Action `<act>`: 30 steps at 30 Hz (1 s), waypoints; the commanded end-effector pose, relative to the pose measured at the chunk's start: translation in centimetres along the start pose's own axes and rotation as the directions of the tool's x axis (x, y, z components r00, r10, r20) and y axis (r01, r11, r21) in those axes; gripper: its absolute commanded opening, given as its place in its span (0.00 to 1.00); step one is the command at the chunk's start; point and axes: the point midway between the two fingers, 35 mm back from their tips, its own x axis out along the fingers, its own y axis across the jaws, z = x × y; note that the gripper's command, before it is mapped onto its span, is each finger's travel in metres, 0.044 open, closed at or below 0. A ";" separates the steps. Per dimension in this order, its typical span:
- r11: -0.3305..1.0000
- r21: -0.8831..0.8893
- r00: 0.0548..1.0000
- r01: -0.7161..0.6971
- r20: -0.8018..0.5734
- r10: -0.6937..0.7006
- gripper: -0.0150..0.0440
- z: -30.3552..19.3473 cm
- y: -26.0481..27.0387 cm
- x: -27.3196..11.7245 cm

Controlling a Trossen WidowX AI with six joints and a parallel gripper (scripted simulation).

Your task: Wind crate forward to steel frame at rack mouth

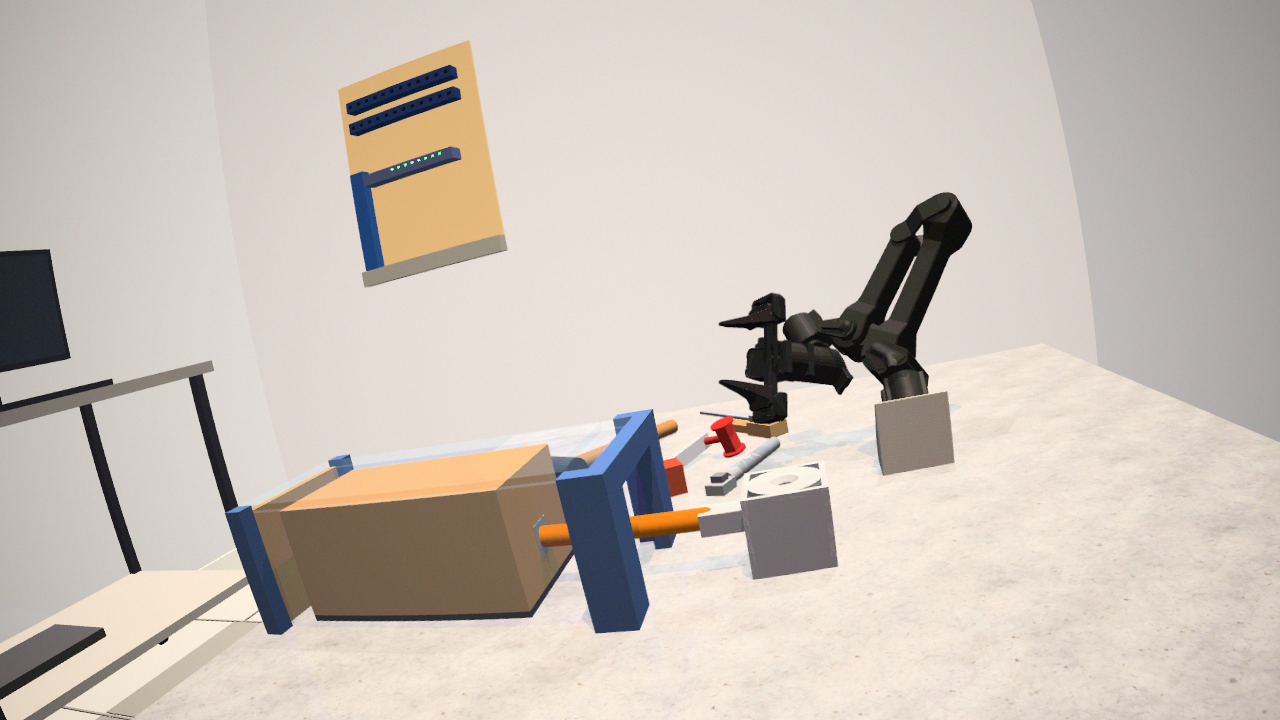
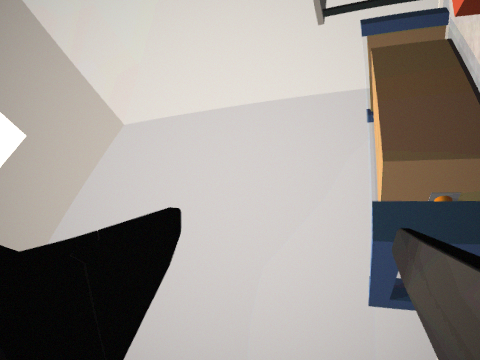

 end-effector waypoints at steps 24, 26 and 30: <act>0.001 -0.954 0.158 0.301 0.049 -0.986 1.00 14.3 -7.7 1.7; -0.065 -0.989 0.036 0.136 0.070 -0.997 1.00 15.1 -7.4 1.4; -0.101 -0.970 -0.200 -0.222 0.146 -0.969 1.00 16.9 -6.1 0.7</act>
